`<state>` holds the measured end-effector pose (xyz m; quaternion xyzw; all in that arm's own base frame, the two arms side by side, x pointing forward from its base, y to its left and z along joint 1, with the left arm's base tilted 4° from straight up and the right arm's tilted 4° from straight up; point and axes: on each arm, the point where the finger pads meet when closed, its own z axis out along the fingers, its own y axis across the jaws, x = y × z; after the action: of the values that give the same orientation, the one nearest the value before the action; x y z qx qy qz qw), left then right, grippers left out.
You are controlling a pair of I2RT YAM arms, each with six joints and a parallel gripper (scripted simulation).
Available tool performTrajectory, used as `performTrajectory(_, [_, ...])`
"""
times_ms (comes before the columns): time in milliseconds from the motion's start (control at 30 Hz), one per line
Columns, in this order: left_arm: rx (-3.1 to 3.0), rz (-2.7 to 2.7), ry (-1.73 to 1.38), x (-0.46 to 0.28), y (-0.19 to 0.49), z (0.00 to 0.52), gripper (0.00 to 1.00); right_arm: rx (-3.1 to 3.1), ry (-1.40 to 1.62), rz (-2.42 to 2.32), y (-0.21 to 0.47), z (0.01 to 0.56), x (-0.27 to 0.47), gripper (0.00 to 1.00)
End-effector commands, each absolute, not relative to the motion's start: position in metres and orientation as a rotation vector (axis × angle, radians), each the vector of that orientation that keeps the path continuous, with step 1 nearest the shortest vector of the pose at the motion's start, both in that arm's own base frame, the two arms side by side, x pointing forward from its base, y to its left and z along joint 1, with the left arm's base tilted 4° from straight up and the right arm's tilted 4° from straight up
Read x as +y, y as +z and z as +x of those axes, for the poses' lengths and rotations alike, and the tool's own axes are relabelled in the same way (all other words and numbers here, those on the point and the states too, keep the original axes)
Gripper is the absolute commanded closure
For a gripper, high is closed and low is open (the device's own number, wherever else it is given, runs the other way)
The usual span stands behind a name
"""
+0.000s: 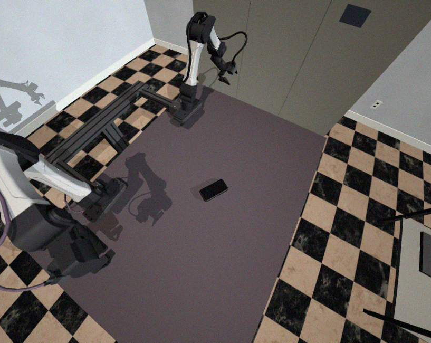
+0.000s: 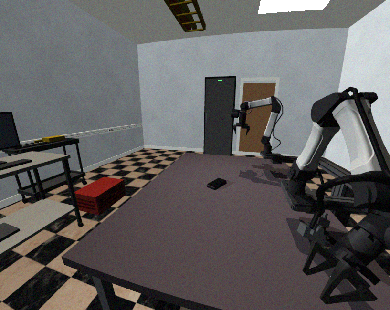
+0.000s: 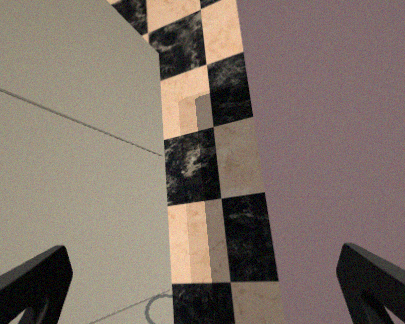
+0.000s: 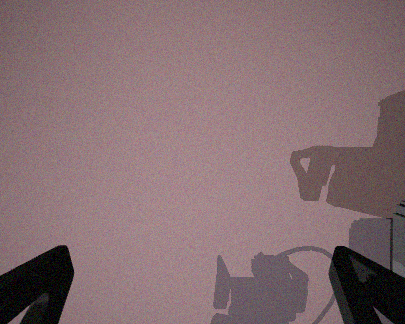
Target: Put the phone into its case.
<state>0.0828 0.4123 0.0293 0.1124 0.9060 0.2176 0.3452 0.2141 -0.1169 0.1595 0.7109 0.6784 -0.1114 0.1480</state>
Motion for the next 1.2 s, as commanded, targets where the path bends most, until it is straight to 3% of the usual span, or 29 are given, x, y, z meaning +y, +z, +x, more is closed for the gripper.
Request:
performTrajectory(0, [2.349, 0.296, 0.586, 0.415, 0.035, 0.082, 0.0, 1.943, -0.31, 2.035, 0.163, 0.216, -0.117, 0.0])
performTrajectory(567, [2.349, 0.296, 0.586, 0.415, 0.035, 0.082, 0.0, 1.943, -0.31, 2.035, 0.163, 0.216, -0.117, 0.0])
performTrajectory(867, [2.376, 0.508, 0.637, 0.381, 0.031, 0.099, 1.0, 2.242, -0.146, 1.518, 0.16, 0.258, -0.073, 0.0])
performTrajectory(1167, [2.391, 0.689, 0.622, 0.332, 0.019, 0.124, 1.0, 2.424, -0.016, 0.933, 0.16, 0.284, -0.009, 0.0])
